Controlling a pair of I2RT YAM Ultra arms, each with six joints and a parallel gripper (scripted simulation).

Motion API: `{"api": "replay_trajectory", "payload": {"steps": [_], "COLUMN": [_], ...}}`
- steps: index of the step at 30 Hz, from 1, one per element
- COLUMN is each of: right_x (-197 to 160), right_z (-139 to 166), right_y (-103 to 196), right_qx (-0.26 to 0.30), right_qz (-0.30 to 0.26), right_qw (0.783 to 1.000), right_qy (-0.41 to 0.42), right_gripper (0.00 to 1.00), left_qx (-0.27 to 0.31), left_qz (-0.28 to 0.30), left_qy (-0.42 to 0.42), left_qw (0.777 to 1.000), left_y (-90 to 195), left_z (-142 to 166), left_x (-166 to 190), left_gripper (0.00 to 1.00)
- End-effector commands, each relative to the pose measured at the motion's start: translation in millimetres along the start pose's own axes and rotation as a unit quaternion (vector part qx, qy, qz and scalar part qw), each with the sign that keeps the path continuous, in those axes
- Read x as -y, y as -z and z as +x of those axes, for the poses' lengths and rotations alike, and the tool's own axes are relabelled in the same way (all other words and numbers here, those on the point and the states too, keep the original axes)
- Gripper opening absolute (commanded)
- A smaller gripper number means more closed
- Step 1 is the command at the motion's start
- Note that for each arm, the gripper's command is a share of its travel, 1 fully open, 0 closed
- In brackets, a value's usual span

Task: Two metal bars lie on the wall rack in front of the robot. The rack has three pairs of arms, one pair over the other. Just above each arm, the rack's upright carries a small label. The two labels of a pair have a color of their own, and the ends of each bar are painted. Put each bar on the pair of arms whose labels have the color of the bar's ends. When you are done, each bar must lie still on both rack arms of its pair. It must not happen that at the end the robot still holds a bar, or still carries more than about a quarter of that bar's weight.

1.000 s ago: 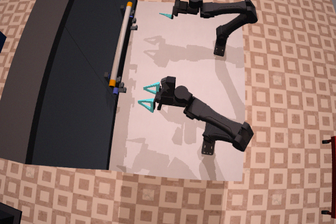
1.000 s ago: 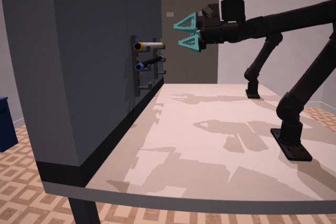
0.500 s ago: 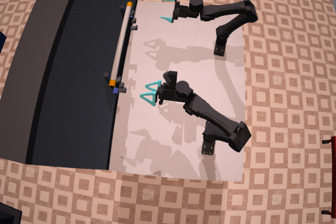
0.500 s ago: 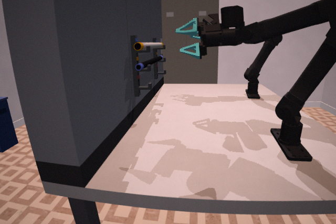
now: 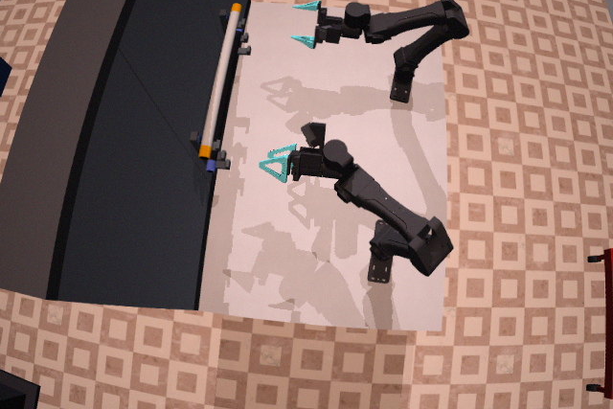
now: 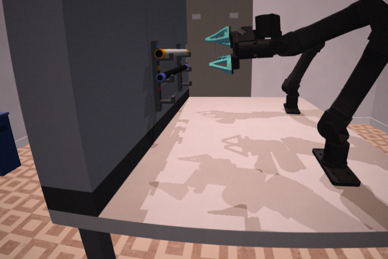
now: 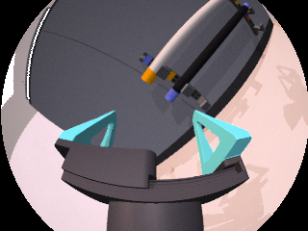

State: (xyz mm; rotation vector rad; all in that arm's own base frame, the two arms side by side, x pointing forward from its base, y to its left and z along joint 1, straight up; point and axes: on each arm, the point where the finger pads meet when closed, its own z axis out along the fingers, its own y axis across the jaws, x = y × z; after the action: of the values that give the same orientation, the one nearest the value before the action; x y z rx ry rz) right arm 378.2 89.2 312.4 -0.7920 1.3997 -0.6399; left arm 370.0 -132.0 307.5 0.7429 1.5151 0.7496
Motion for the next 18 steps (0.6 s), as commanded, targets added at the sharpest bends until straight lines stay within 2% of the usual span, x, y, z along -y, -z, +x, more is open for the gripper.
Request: {"api": "replay_trajectory", "payload": {"steps": [1,18], "right_x": [-1.9,-27.2], "right_z": [-3.7,-7.7], "right_y": [-1.3,-2.6], "right_qx": [0.006,0.014], "right_qz": [0.012,0.005], "right_qw": [0.999,0.991], "right_qy": [0.034,0.134], "right_gripper": [1.00,1.00], "left_qx": [0.004,-0.001], "left_qz": [-0.023,-0.028], "left_qy": [-0.021,-0.122], "left_qw": [1.000,0.992], "left_y": [1.2,3.7], "left_z": [-7.5,-19.3], "left_x": [-1.5,29.2], "left_gripper": [1.00,1.00]}}
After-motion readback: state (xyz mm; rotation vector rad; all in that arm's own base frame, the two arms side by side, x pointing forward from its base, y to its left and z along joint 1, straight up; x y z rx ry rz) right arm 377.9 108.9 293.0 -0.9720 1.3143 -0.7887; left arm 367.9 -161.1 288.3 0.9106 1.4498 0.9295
